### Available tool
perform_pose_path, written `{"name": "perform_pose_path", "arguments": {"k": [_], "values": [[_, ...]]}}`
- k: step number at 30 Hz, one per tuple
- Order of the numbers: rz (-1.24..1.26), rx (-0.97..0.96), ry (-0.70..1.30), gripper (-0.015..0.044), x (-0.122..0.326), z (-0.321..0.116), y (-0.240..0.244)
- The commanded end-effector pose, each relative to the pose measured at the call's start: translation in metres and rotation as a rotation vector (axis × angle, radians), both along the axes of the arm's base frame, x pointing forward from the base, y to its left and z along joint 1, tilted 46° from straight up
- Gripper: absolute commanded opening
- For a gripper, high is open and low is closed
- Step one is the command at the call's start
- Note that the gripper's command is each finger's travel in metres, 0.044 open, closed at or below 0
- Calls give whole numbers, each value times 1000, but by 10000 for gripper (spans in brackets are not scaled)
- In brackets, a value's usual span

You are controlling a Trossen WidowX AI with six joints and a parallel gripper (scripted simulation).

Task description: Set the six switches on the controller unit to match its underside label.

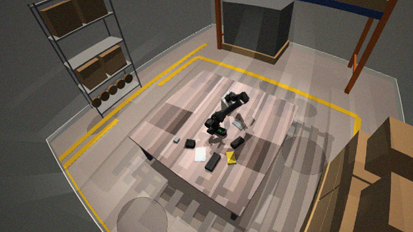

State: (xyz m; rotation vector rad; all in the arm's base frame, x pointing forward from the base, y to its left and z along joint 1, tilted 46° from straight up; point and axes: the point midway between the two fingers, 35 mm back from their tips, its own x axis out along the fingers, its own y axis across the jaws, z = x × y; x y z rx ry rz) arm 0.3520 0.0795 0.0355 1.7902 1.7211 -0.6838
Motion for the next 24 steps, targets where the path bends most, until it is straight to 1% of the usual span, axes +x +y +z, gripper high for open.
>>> {"name": "perform_pose_path", "arguments": {"k": [1, 3, 5, 10, 15, 24], "values": [[-1, 0, 1, 0, 0, 0, 0], [0, 0, 0, 0, 0, 0, 0], [0, -1, 0, 53, 0, 4, -5], [0, -2, 0, 184, -2, 34, -35], [0, -2, 0, 315, -2, 35, -36], [0, -2, 0, 79, -2, 35, -36]]}}
